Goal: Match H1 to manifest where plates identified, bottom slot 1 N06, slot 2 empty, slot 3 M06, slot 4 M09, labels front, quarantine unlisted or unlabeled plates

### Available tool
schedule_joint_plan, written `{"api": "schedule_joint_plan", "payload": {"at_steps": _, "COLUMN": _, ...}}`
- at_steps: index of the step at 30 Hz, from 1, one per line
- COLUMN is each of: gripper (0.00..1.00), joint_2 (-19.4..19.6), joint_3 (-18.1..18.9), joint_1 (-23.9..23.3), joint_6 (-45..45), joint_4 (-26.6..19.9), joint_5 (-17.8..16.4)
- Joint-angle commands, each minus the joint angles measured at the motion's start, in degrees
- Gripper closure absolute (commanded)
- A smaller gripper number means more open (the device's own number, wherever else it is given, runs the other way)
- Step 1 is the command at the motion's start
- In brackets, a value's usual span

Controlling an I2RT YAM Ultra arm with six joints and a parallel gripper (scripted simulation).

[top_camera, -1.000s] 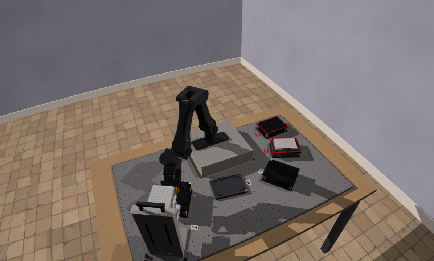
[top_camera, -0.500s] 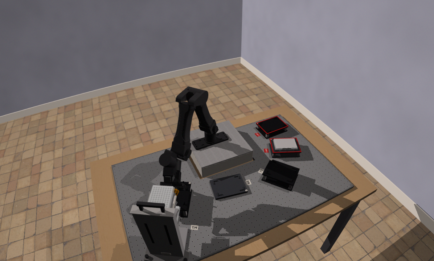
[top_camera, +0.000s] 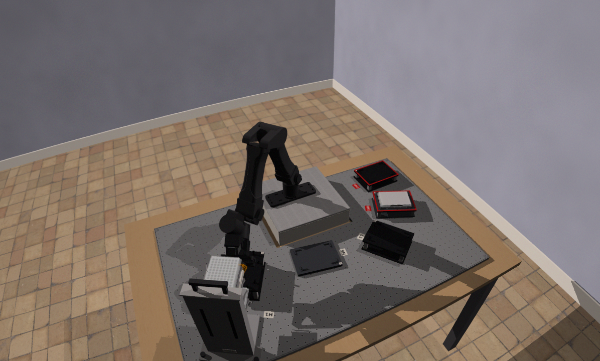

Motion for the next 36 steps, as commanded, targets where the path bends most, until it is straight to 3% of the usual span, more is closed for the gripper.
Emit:
{"api": "schedule_joint_plan", "payload": {"at_steps": 1, "gripper": 1.0, "joint_2": 0.3, "joint_3": 2.0, "joint_1": 0.4, "joint_6": 0.5, "joint_4": 0.2, "joint_5": 0.2}}
{"api": "schedule_joint_plan", "payload": {"at_steps": 3, "gripper": 1.0, "joint_2": -1.6, "joint_3": 2.2, "joint_1": 0.4, "joint_6": 0.5, "joint_4": 0.1, "joint_5": 0.2}}
{"api": "schedule_joint_plan", "payload": {"at_steps": 7, "gripper": 1.0, "joint_2": 0.8, "joint_3": 2.9, "joint_1": 0.8, "joint_6": 0.6, "joint_4": 0.1, "joint_5": 0.4}}
{"api": "schedule_joint_plan", "payload": {"at_steps": 36, "gripper": 1.0, "joint_2": 2.7, "joint_3": 5.8, "joint_1": 1.5, "joint_6": 1.0, "joint_4": -0.2, "joint_5": 1.2}}
